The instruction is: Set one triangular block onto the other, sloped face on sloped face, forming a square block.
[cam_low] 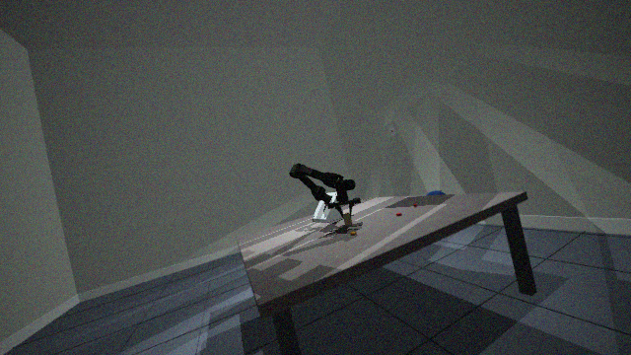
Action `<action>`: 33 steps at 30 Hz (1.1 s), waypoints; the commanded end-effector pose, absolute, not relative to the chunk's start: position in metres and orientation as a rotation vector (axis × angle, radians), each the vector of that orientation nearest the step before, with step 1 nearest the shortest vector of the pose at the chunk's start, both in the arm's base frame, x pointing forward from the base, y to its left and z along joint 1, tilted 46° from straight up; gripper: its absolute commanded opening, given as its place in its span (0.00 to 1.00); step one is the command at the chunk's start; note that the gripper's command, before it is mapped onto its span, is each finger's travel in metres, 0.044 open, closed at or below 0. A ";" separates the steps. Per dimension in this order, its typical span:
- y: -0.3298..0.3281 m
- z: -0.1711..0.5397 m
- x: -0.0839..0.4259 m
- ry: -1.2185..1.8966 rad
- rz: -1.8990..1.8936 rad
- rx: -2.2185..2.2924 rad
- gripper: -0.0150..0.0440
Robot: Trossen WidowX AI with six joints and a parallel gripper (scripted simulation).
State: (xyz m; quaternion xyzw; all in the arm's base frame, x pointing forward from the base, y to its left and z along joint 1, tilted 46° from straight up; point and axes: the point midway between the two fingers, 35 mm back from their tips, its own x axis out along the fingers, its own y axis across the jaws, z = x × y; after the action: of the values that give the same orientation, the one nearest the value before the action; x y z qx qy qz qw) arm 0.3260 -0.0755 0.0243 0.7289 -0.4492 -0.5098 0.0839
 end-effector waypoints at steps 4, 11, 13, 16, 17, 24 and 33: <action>-0.076 0.024 0.326 -1.340 -1.521 2.175 0.48; -0.076 0.024 0.326 -1.340 -1.521 2.175 0.79; -0.076 0.024 0.326 -1.340 -1.521 2.175 0.88; -0.076 0.024 0.326 -1.340 -1.521 2.175 1.00; -0.076 0.024 0.326 -1.340 -1.521 2.175 1.00; -0.066 0.031 0.327 -1.338 -1.525 2.178 1.00; 0.006 0.097 0.318 -1.338 -1.527 2.177 1.00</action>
State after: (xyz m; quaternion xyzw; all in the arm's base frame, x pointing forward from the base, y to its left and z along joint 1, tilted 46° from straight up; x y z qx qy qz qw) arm 0.3208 -0.0152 0.0715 0.7242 -0.4460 -0.5179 0.0917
